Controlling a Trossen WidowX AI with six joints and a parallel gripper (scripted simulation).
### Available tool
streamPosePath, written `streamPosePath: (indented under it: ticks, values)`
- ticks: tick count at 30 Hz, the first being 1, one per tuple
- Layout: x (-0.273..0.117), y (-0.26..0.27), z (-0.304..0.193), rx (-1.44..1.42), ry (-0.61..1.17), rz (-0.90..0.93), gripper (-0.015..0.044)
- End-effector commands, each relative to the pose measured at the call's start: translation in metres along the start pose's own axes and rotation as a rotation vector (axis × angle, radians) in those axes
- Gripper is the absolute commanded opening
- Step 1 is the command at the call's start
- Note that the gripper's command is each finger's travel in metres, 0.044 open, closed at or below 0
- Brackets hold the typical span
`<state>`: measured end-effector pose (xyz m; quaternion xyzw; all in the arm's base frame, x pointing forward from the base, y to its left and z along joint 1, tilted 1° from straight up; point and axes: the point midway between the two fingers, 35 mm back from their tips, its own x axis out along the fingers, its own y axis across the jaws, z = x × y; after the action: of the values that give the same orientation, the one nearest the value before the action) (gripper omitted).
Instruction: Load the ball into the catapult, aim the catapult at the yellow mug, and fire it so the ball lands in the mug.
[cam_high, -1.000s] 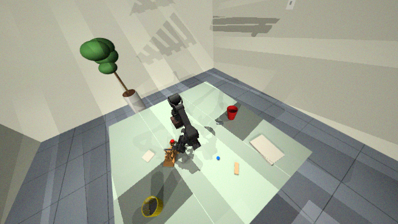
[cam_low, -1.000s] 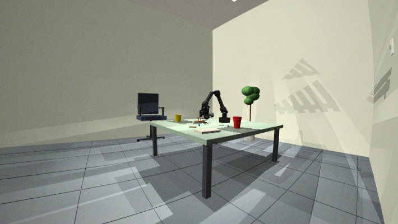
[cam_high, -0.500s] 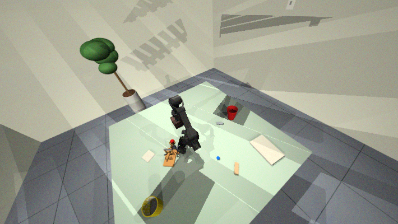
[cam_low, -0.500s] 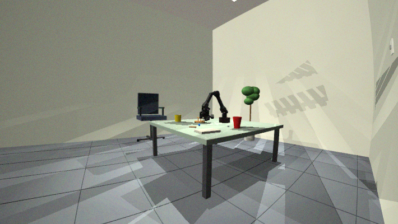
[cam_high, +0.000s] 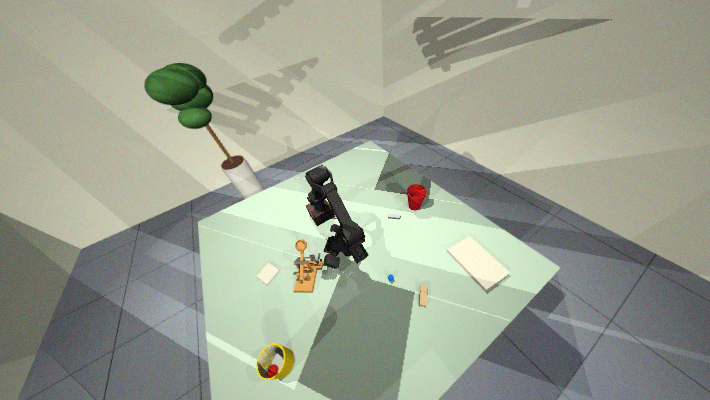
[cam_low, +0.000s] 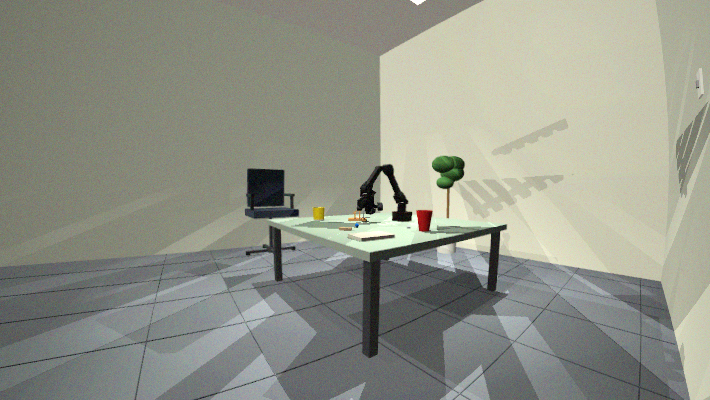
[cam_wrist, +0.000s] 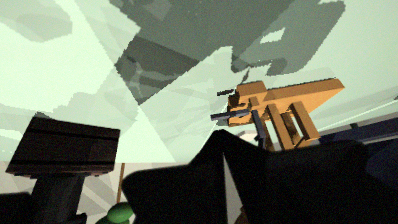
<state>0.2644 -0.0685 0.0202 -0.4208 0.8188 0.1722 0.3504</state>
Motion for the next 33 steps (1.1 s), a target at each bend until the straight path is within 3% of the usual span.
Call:
streamPosePath:
  ticks: [1,6,7,23,33]
  values:
    - [-0.064,0.002,-0.026,0.023,-0.026,-0.019,0.0000]
    - [-0.077,0.005,-0.033,0.025,-0.027,-0.020,0.0000]
    - [-0.057,0.001,-0.022,0.014,-0.017,-0.017,0.0026]
    - [-0.064,-0.065,-0.028,0.404,-0.282,0.042,0.0440]
    - [-0.069,-0.119,-0.049,0.684,-0.468,0.070,0.0440]
